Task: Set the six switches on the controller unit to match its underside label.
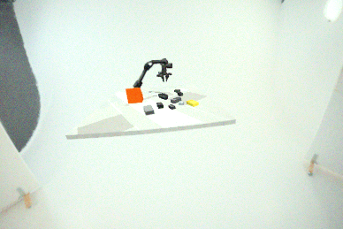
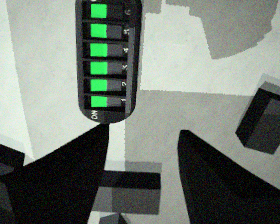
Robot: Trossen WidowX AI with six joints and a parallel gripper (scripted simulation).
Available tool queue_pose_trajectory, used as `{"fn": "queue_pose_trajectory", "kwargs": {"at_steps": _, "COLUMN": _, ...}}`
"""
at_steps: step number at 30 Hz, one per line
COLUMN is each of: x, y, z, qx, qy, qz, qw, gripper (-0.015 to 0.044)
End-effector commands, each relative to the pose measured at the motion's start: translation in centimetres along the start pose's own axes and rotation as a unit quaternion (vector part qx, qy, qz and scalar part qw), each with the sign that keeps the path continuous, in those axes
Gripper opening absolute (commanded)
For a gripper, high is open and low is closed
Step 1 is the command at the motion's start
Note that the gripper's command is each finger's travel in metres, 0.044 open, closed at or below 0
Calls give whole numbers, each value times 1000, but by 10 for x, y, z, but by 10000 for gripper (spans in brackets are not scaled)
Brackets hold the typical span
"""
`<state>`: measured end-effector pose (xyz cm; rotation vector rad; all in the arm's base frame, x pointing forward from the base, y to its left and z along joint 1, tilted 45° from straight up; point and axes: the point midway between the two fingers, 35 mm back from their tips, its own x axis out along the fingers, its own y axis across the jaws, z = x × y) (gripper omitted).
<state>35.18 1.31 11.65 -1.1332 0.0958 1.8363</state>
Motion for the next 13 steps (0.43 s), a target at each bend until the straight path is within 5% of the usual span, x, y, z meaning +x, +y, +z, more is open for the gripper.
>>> {"fn": "queue_pose_trajectory", "kwargs": {"at_steps": 1, "x": 1, "y": 1, "z": 3, "qx": -4, "qy": -7, "qz": 9, "qw": 1000, "gripper": 72}}
{"fn": "queue_pose_trajectory", "kwargs": {"at_steps": 4, "x": 1, "y": 1, "z": 3, "qx": -4, "qy": -7, "qz": 9, "qw": 1000, "gripper": 0}}
{"fn": "queue_pose_trajectory", "kwargs": {"at_steps": 13, "x": 1, "y": 1, "z": 3, "qx": -4, "qy": -7, "qz": 9, "qw": 1000, "gripper": 0}}
